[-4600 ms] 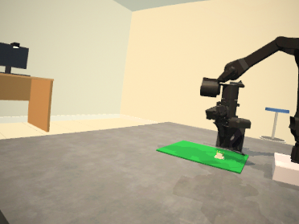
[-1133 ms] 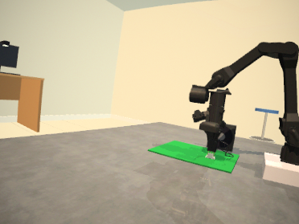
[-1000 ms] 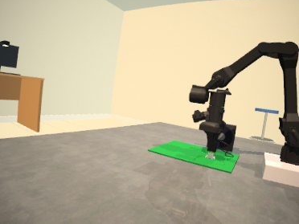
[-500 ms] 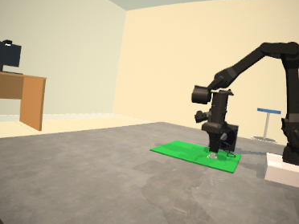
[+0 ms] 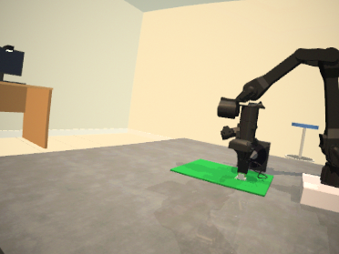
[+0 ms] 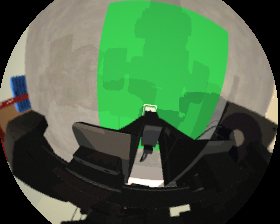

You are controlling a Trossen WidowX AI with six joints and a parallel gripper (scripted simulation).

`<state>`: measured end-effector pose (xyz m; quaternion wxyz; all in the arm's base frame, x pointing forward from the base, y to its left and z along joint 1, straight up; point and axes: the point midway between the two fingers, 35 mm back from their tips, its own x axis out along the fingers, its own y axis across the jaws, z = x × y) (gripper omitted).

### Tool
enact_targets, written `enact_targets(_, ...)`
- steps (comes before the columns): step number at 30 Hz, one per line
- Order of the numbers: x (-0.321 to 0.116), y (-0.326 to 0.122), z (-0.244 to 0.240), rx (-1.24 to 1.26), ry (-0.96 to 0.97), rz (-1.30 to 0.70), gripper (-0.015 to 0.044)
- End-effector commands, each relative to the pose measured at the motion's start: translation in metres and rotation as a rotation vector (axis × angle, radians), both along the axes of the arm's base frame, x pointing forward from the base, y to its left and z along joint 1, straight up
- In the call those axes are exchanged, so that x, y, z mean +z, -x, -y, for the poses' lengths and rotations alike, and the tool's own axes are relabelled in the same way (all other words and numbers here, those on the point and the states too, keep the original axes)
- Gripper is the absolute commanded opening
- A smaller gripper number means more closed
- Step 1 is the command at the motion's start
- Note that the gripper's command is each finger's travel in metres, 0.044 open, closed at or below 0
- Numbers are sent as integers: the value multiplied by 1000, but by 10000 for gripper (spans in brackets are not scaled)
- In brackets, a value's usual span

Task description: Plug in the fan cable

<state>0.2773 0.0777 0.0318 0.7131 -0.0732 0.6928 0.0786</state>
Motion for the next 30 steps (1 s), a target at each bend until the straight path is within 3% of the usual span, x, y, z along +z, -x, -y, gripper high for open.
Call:
enact_targets(1, -1, 1, 0, 3, -1, -4, 0)
enact_targets(30, -11, 0, 0, 2, -1, -4, 0)
